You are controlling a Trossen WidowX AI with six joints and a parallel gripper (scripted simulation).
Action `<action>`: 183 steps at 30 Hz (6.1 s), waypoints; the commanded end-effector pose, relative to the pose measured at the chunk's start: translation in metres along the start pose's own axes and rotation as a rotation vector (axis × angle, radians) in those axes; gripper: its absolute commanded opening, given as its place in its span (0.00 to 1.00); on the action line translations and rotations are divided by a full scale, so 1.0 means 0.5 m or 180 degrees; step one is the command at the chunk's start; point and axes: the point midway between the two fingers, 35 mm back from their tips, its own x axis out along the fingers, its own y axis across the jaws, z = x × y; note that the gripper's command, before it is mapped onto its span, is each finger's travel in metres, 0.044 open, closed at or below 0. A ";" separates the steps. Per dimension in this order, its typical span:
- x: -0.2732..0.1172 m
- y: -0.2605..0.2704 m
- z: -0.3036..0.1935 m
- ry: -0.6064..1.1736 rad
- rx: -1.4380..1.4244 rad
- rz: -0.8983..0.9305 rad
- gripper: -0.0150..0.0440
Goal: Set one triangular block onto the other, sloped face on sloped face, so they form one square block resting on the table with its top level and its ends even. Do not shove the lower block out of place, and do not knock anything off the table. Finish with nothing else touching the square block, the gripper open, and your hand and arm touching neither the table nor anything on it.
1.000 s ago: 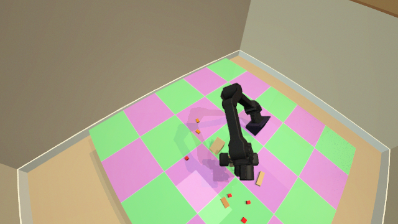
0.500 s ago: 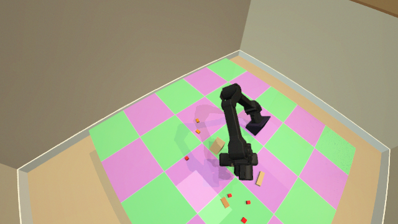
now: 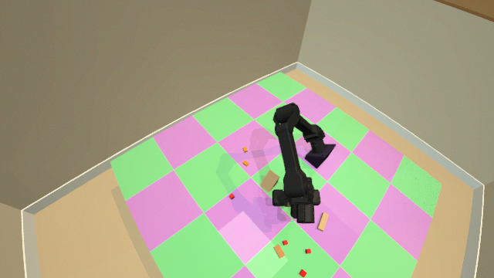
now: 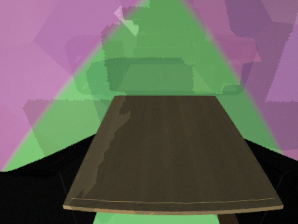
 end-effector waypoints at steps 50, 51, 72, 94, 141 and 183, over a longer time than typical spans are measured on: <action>-0.002 -0.002 -0.150 -0.3859 -0.0047 0.0081 0.30; -0.002 -0.002 -0.150 -0.3859 -0.0047 0.0081 0.34; -0.002 -0.002 -0.150 -0.3859 -0.0047 0.0081 1.00; -0.194 -0.001 -0.171 -0.3805 -0.0087 0.0150 1.00; 0.034 0.000 -0.171 0.0734 -0.0068 -0.0015 1.00; -0.135 0.000 -0.197 0.0411 -0.0183 -0.0062 0.25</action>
